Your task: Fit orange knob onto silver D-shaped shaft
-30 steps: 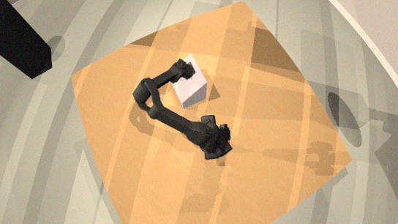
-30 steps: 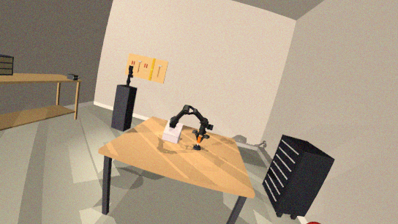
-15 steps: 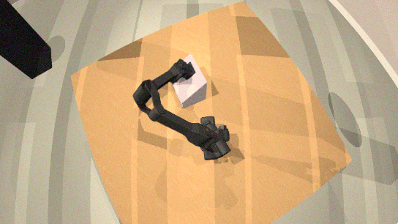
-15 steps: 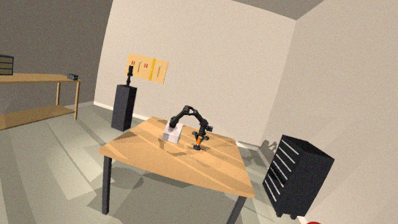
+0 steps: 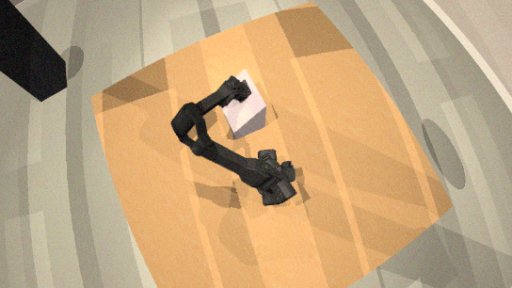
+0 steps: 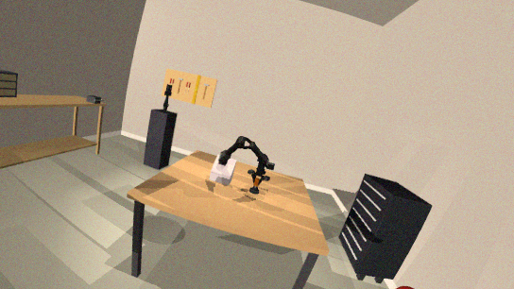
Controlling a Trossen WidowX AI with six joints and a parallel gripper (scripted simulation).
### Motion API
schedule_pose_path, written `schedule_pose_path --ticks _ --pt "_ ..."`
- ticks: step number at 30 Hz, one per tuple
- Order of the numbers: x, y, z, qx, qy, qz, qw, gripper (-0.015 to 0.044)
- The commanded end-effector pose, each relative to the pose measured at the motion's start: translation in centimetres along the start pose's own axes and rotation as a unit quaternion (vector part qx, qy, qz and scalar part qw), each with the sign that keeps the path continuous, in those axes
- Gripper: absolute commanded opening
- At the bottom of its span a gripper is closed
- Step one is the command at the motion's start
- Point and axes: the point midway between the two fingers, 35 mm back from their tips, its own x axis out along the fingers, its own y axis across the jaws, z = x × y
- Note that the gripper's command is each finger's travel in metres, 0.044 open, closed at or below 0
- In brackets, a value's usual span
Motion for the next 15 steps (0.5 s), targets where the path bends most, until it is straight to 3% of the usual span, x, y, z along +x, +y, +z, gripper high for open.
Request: schedule_pose_path --ticks 1,15 --pt "0.12 -0.09 -0.07 -0.002 0.001 -0.002 1.000 0.0000" --pt "-0.23 -0.04 -0.02 -0.002 0.001 -0.002 1.000 0.0000"
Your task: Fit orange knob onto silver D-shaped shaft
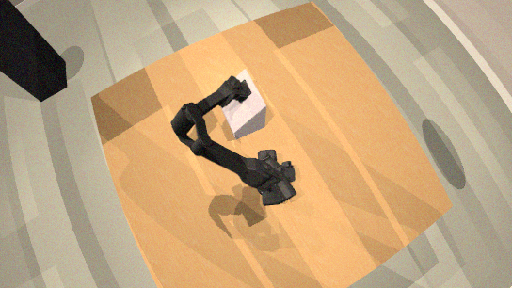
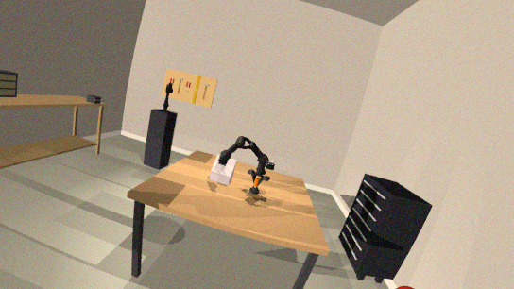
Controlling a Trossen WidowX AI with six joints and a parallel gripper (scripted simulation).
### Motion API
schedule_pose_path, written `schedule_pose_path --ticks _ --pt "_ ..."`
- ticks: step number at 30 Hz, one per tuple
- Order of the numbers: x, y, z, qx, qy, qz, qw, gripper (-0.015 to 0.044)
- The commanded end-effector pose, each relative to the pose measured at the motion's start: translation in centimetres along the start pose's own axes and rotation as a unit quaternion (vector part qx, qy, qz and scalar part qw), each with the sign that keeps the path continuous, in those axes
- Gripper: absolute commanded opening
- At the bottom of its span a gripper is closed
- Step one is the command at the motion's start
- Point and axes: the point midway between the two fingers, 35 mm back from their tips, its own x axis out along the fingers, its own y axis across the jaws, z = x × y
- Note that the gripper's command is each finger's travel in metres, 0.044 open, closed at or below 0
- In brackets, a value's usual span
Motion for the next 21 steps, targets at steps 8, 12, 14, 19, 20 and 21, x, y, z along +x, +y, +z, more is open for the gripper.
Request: schedule_pose_path --ticks 8,12,14,19,20,21 --pt "-0.41 -0.03 0.05 -0.063 0.001 -0.001 0.998 0.0000" --pt "-0.24 0.06 0.09 -0.106 0.001 -0.001 0.994 0.0000" --pt "-0.17 0.07 0.09 -0.106 0.001 -0.001 0.994 0.0000" --pt "-0.14 -0.07 0.04 -0.106 0.001 -0.001 0.994 0.0000" --pt "-0.14 -0.09 0.01 -0.106 0.001 -0.001 0.994 0.0000" --pt "-0.13 -0.11 -0.01 -0.106 0.001 -0.001 0.994 0.0000"
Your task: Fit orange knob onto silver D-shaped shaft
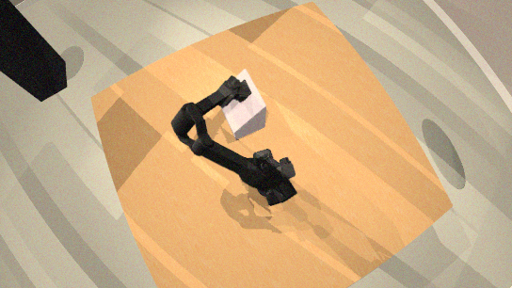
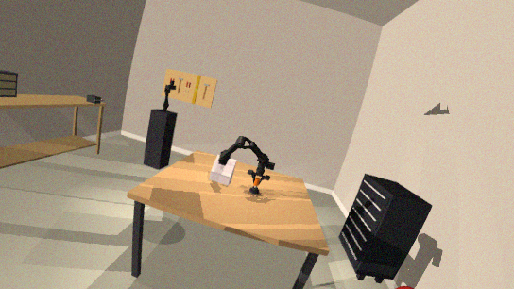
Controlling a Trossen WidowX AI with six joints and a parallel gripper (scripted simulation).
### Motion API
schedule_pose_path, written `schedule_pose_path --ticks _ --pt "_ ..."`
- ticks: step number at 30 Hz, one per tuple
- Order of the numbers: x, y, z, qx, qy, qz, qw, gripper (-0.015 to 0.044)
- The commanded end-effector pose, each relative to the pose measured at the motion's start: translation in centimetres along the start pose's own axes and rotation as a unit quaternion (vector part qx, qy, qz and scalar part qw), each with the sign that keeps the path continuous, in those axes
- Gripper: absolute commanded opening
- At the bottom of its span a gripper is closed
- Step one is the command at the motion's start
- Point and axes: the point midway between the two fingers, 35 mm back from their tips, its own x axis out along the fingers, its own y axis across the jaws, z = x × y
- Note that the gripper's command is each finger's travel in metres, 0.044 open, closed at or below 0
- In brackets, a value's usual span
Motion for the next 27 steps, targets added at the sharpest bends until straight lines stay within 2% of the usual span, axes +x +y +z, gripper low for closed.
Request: schedule_pose_path --ticks 1,27 --pt "0.01 -0.17 -0.12 -0.004 0.001 -0.002 1.000 0.0000" --pt "-0.29 0.09 0.01 -0.030 0.001 -0.002 1.000 0.0000"
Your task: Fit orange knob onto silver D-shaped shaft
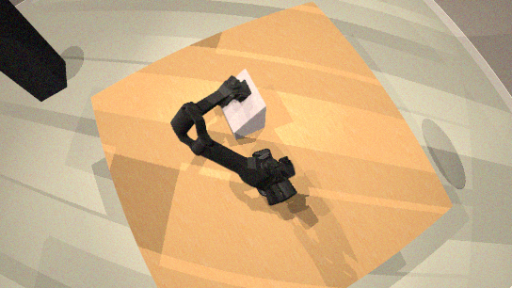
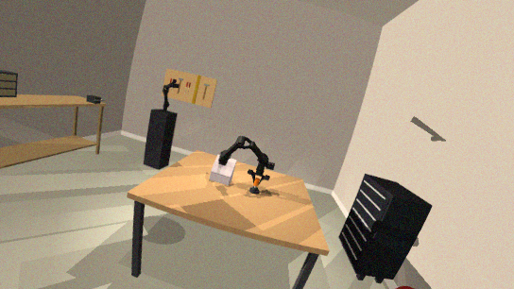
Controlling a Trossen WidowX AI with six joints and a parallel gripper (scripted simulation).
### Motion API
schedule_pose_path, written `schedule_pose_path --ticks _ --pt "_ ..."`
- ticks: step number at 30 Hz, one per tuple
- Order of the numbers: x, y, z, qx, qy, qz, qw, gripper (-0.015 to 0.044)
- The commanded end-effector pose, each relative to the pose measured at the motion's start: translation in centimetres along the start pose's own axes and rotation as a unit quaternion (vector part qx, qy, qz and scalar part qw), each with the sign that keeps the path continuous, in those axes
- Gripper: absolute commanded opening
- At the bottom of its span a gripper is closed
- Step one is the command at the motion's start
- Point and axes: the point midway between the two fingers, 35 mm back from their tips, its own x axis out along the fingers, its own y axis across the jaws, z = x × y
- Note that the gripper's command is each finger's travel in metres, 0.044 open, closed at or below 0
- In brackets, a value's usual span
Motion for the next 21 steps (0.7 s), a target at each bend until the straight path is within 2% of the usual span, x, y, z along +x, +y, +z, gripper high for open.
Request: schedule_pose_path --ticks 1,5,21 --pt "-0.23 -0.06 0.06 -0.039 0.000 -0.001 0.999 0.0000" --pt "-0.11 -0.23 0.11 -0.099 0.000 -0.001 0.995 0.0000" --pt "0.30 -0.16 -0.01 -0.100 0.001 -0.001 0.995 0.0000"
